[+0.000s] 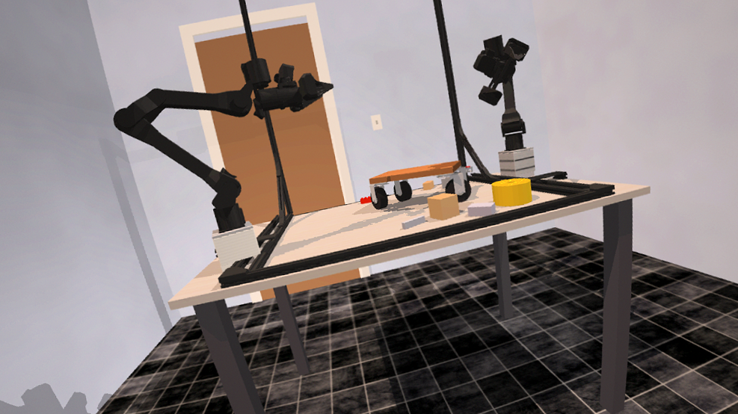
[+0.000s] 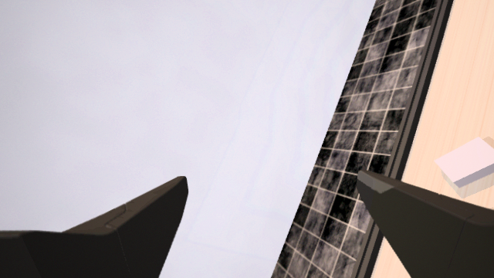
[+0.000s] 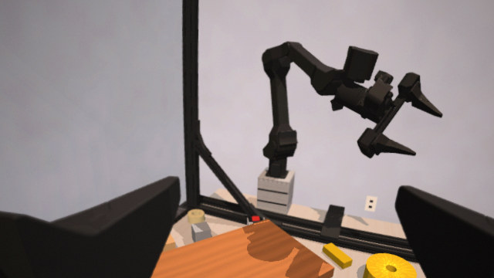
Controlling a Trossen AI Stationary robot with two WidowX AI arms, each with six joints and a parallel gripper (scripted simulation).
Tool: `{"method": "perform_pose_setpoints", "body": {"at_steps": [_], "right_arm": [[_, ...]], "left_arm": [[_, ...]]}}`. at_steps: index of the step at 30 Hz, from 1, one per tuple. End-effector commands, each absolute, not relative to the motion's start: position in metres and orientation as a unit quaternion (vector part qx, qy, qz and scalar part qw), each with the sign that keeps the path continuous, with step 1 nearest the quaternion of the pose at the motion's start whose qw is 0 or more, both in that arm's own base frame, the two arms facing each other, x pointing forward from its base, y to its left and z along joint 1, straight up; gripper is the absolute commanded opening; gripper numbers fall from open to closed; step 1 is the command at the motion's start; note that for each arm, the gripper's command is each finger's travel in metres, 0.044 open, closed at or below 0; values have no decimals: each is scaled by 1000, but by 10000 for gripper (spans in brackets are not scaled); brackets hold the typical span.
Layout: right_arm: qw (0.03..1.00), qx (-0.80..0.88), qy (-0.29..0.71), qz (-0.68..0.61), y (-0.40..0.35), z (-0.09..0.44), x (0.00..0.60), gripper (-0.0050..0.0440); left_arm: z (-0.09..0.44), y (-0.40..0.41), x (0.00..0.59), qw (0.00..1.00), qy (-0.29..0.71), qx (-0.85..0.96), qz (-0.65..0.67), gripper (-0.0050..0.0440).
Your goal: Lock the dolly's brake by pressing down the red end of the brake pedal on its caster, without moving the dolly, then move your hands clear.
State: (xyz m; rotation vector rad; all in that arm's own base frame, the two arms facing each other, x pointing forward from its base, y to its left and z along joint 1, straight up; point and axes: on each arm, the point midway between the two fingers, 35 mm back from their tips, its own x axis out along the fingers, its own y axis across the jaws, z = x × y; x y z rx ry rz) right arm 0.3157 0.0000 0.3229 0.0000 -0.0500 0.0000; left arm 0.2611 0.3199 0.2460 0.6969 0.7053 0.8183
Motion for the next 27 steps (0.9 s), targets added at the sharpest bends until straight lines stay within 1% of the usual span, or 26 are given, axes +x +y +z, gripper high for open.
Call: {"method": "perform_pose_setpoints", "body": {"at_steps": [1, 17, 19, 27], "right_arm": [[1000, 0, -25, 0, 0, 323, 316, 440], [1000, 0, -25, 0, 0, 323, 316, 440], [1000, 0, -24, 0, -5, 325, 314, 440], [1000, -2, -16, -3, -55, 345, 278, 440]], "left_arm": [[246, 320, 261, 800, 329, 325, 382, 440], [246, 320, 261, 800, 329, 325, 382, 440], [239, 314, 267, 809, 332, 312, 371, 392], [163, 231, 311, 873, 391, 155, 248, 200]]}}
